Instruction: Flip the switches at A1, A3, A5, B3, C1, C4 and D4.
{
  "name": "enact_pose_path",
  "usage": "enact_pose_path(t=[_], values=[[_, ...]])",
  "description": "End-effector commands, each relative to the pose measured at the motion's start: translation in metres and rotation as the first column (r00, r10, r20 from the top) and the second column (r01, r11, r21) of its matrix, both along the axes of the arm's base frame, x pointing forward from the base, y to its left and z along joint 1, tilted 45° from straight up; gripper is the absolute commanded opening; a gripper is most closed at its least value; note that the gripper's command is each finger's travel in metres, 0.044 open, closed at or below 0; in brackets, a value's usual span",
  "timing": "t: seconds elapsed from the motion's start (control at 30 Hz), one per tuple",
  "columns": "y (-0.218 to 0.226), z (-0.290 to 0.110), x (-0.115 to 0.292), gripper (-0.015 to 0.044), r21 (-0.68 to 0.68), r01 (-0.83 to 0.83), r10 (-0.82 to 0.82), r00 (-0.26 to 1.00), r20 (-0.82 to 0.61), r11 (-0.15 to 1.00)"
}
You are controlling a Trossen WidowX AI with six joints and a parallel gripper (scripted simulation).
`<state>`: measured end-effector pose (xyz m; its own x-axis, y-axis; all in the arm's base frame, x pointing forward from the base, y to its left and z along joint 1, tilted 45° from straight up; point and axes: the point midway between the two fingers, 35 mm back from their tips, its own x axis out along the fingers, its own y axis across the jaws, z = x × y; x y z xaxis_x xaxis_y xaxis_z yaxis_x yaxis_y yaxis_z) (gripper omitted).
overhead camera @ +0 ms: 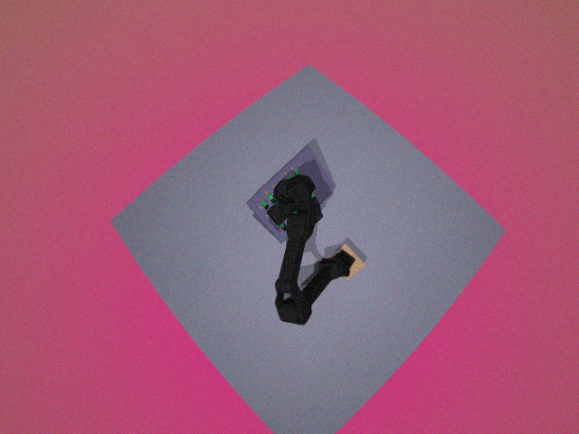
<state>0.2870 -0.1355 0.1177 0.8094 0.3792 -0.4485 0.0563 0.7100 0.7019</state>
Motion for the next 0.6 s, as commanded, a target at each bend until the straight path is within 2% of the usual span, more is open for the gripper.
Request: enact_pose_path(t=[0.0,0.57], values=[[-0.0004,-0.0012,0.0005,0.0,-0.001,0.004,-0.004,1.0,-0.004,1.0],[0.0005,-0.0022,0.0023,0.0,-0.001,0.004,-0.004,1.0,-0.004,1.0]])
